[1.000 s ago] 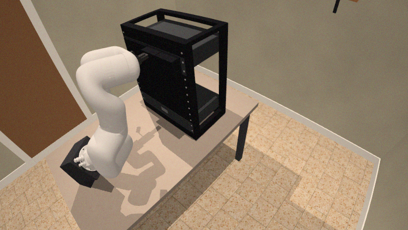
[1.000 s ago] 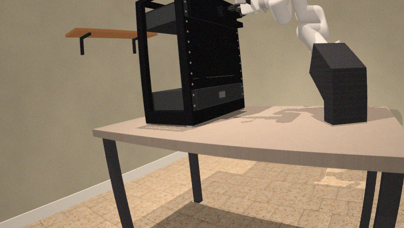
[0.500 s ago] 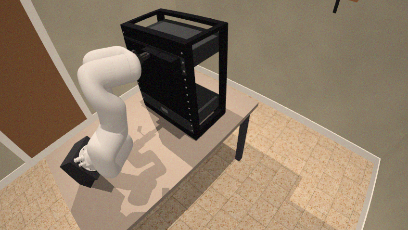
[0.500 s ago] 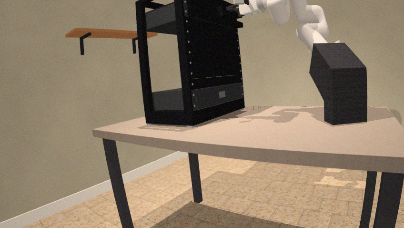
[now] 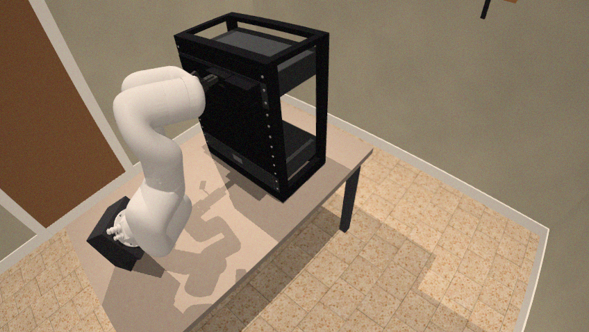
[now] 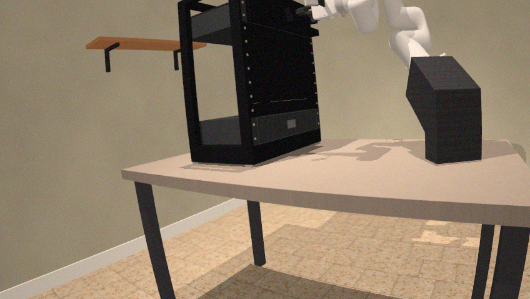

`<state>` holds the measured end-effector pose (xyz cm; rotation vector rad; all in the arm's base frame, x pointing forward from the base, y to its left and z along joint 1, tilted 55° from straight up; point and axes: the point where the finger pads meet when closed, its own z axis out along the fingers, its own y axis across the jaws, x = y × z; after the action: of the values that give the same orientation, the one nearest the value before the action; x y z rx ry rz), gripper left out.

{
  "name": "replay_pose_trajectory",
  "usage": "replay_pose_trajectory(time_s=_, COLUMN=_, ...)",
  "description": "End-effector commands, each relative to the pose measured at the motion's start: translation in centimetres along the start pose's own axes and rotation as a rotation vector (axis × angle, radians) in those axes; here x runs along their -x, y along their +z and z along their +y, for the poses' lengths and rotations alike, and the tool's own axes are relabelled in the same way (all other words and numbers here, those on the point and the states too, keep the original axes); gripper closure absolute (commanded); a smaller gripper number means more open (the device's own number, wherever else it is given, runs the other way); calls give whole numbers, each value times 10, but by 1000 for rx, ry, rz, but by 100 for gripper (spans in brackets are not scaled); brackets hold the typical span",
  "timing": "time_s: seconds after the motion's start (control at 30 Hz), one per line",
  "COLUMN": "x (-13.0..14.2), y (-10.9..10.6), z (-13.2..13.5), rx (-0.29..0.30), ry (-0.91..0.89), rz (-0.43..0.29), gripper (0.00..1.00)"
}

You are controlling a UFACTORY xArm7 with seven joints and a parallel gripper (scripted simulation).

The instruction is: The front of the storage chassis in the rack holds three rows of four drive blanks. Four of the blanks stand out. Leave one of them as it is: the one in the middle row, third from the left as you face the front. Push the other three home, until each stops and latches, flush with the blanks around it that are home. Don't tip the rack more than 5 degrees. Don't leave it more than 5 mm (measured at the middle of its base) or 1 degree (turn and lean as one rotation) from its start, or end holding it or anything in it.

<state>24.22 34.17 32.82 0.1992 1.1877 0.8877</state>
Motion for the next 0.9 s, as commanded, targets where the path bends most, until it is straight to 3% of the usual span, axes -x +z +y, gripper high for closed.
replay_pose_trajectory(time_s=0.0, x=-1, y=4, z=1, rx=2, ry=3, rz=1, gripper=100)
replay_pose_trajectory(time_s=0.87, x=-1, y=14, z=2, rx=2, ry=3, rz=1, gripper=100)
